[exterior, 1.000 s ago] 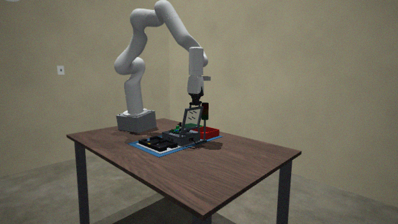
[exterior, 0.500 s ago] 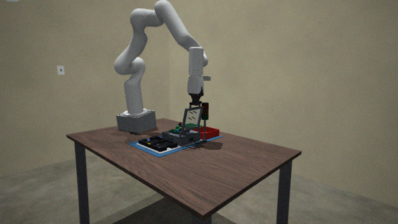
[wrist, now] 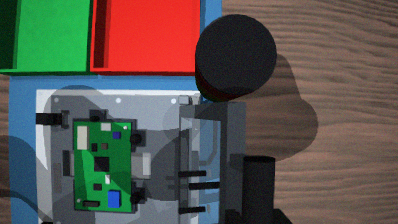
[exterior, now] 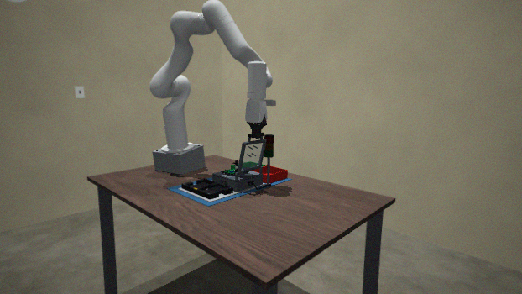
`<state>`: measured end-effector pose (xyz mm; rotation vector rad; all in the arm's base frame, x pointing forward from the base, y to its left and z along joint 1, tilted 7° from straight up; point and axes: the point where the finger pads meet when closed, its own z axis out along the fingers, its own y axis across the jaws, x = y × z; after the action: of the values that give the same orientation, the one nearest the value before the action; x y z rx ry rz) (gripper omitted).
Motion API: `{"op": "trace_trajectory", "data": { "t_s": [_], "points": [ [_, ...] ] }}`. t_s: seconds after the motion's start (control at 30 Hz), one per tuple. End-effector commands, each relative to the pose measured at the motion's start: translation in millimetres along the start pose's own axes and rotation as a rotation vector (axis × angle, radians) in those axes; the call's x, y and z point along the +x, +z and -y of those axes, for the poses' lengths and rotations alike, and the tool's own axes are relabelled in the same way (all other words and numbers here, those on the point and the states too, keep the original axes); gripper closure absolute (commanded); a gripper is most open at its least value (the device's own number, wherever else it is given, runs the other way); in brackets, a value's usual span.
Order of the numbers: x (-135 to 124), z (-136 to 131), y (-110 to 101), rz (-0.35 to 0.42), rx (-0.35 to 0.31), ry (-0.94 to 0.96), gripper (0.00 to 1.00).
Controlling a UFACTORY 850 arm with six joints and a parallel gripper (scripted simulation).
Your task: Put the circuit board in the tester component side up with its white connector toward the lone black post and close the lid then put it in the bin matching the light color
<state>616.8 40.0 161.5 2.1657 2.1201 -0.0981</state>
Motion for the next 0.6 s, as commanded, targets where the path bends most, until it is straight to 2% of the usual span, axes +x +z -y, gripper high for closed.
{"op": "trace_trajectory", "data": {
  "t_s": [0.0,0.57],
  "points": [
    [0,3,-2,0.000,-0.001,0.000,1.00],
    [0,28,-6,0.000,-0.001,0.000,1.00]
  ]
}}
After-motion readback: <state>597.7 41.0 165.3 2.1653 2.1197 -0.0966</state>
